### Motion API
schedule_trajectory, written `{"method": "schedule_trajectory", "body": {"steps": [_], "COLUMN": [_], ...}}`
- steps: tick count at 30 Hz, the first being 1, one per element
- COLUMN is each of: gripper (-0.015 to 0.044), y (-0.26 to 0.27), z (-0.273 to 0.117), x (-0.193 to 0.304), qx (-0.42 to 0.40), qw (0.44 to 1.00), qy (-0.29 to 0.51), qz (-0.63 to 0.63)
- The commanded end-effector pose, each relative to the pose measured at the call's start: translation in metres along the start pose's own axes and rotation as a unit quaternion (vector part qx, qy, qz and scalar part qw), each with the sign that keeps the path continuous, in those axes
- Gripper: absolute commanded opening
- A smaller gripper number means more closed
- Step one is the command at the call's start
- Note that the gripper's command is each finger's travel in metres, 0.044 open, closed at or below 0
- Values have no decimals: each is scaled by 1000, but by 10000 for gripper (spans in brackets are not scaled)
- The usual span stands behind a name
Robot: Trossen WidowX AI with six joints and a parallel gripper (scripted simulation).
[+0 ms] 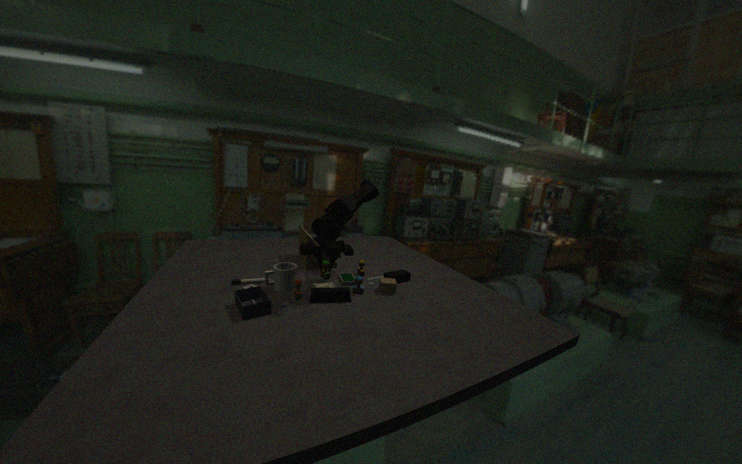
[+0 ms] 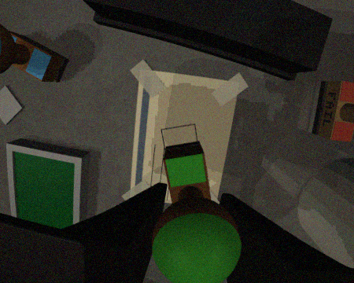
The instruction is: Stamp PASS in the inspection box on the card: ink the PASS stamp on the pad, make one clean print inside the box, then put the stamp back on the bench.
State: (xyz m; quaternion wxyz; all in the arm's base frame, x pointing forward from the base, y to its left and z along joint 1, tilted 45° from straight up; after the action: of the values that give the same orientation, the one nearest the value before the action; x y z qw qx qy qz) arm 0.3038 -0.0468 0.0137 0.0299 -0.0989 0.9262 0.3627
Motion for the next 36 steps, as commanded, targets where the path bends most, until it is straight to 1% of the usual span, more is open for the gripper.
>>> {"method": "schedule_trajectory", "body": {"steps": [1,36], "gripper": [0,0], "y": [0,2], "z": [5,28], "x": [1,2], "qx": [-3,-2], "qw": [1000,1000], "qy": [1,0], "qz": [4,4]}}
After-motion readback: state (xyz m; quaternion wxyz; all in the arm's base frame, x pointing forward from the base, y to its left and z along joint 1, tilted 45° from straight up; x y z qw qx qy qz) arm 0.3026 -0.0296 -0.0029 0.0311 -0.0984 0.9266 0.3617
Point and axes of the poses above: the point midway between the two fingers, 35 mm back from their tips, its own z axis out along the fingers, its own y axis across the jaws, x = y × z, the point moved 4 cm from there along -z, back along the fingers, and after that the axes turned 14 degrees about -z, right-handed, at the moved point
